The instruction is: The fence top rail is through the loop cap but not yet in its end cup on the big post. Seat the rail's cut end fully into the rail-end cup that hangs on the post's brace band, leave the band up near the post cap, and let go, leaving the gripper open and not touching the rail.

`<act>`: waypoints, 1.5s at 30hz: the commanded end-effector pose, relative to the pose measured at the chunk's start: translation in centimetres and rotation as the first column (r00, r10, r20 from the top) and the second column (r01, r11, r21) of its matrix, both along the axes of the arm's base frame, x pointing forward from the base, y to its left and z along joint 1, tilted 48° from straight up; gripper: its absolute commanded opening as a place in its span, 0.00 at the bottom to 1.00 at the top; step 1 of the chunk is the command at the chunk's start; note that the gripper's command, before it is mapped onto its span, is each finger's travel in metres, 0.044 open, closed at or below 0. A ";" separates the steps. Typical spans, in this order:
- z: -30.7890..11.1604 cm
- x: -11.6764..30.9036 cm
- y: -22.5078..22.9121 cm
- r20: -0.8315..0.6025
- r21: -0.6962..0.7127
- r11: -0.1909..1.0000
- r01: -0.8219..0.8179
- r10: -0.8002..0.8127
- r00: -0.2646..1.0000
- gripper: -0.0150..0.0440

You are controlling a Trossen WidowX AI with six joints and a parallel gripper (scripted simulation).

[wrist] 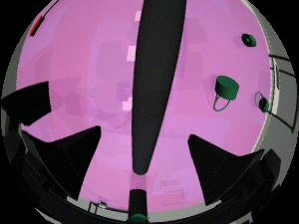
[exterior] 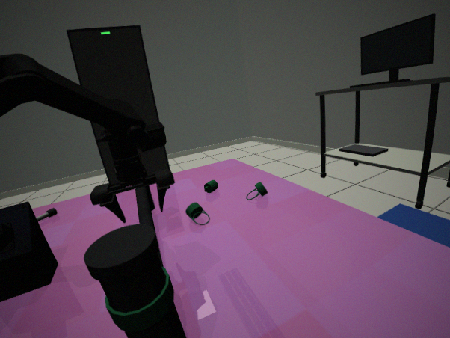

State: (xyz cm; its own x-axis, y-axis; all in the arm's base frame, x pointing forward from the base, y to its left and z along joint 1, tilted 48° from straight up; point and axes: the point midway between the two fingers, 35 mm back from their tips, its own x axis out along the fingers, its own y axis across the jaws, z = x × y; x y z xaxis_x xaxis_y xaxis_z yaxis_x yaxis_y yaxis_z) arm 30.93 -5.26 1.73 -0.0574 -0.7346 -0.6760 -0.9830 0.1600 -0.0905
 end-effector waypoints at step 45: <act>-3.5 -0.6 -4.1 -0.007 -0.007 1.000 0.000 0.000 1.000 0.48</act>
State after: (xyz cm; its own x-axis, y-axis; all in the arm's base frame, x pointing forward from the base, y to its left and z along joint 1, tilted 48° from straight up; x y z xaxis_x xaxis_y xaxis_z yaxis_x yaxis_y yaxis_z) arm 30.44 -9.34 -1.81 -0.0602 -0.7382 -0.6719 -0.9829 0.1611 -0.0890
